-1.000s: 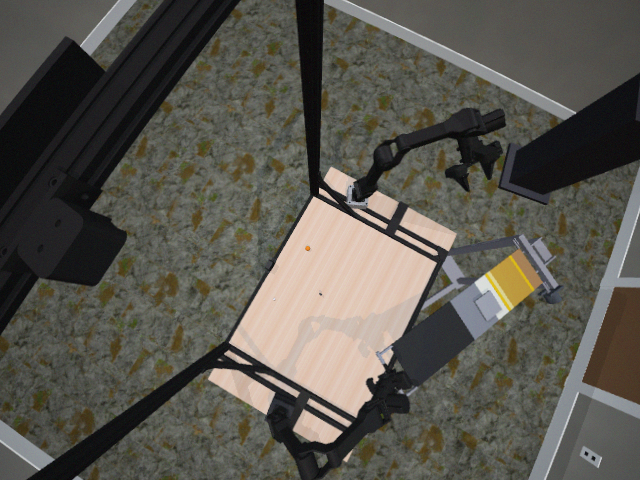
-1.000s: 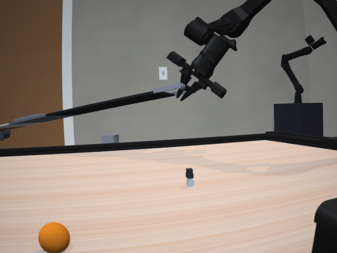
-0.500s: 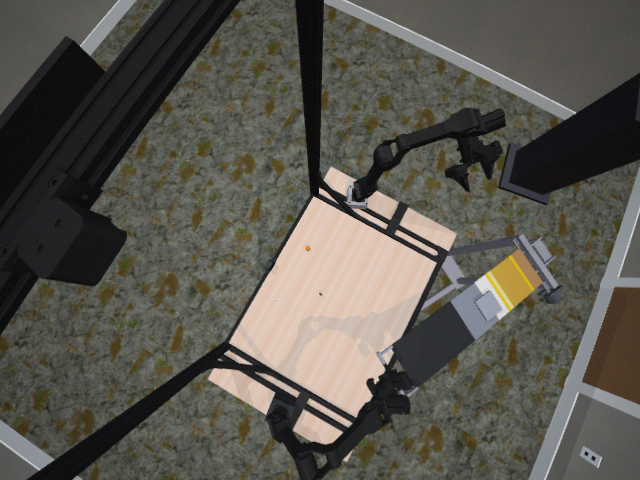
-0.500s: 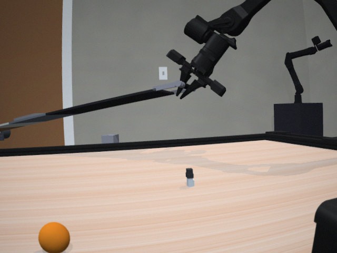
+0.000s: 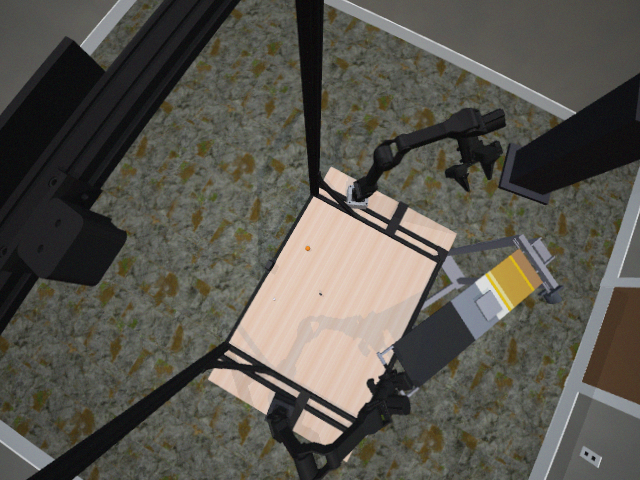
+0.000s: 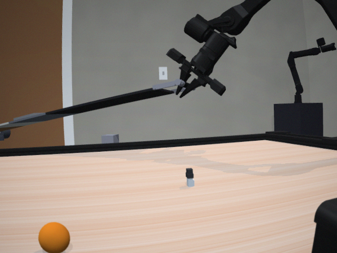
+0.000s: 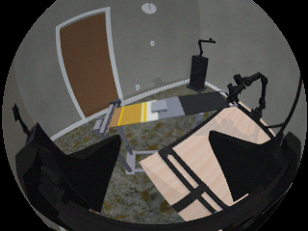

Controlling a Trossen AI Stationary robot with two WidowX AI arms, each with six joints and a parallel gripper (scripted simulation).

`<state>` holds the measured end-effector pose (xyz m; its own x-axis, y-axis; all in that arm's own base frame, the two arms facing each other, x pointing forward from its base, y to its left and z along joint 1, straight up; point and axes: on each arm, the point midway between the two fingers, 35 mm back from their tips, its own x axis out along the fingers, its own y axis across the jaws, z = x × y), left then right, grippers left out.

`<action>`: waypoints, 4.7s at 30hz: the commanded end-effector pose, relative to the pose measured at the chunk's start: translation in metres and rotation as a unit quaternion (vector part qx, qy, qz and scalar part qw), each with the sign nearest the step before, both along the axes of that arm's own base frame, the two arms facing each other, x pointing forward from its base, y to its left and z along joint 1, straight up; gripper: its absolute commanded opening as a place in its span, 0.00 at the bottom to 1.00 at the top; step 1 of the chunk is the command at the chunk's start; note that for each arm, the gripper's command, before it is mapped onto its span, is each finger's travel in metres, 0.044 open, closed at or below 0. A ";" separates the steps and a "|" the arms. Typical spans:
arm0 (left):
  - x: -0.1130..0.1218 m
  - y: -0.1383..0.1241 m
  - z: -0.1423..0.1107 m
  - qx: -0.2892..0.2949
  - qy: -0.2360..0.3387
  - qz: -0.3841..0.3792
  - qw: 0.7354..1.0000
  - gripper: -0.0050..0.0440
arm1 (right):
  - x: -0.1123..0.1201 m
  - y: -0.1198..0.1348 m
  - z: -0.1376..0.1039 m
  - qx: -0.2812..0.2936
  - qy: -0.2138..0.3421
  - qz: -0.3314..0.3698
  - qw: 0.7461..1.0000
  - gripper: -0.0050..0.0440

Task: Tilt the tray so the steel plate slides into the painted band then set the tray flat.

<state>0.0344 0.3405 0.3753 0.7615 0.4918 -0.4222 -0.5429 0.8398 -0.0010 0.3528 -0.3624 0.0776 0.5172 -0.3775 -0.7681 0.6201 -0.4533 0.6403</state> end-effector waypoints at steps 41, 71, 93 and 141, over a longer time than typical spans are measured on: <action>0.000 0.000 0.000 0.000 0.000 -0.001 1.000 1.00 | -0.009 0.005 -0.069 0.017 0.024 0.000 1.000 0.10; 0.000 0.000 0.000 0.000 0.000 -0.001 1.000 1.00 | -0.005 0.002 -0.023 0.007 0.010 0.000 1.000 0.10; 0.000 0.000 0.000 0.000 0.000 -0.001 1.000 1.00 | -0.004 0.001 -0.008 0.002 0.003 0.000 1.000 0.10; 0.000 0.000 0.000 0.000 0.000 -0.001 1.000 1.00 | 0.000 -0.002 0.025 -0.011 -0.014 0.000 1.000 0.10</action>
